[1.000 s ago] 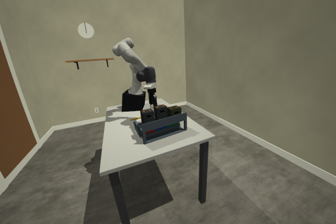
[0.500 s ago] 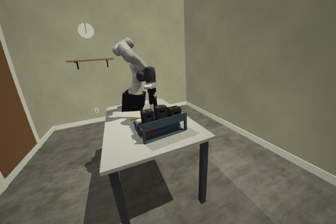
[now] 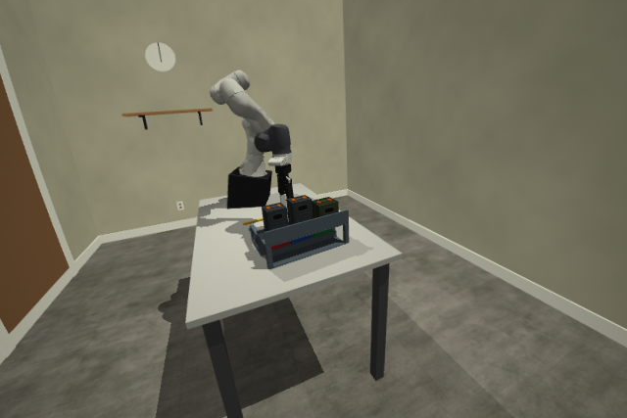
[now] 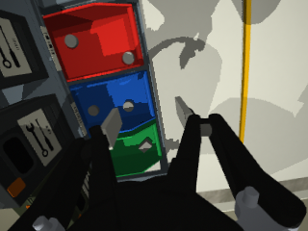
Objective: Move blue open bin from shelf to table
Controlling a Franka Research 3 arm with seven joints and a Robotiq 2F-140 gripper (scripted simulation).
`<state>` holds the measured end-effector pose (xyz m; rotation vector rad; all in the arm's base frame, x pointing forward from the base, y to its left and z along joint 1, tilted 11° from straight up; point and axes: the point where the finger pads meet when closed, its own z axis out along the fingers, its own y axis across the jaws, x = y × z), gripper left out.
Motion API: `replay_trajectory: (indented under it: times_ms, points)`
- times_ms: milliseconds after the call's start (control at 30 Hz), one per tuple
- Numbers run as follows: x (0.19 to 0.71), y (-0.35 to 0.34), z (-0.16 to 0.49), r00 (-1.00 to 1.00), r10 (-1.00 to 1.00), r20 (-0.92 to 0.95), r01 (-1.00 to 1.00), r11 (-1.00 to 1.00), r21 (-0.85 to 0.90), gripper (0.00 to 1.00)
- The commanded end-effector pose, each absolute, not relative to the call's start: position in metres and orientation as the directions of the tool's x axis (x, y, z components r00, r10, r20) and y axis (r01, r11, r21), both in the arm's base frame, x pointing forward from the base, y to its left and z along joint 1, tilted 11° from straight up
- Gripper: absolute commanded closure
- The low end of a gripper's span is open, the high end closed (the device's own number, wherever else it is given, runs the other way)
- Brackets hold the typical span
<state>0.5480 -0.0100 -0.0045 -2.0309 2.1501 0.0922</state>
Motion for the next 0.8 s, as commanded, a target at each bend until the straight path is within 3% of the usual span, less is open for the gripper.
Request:
replay_trajectory:
  times_ms: [0, 767]
  points:
    - [0.548, -0.010, -0.004, -0.053, -0.983, -0.175, -0.995, 0.068, -0.079, 0.43]
    - [0.550, -0.001, -0.052, -0.046, -0.983, -0.175, -0.995, 0.061, -0.079, 0.43]
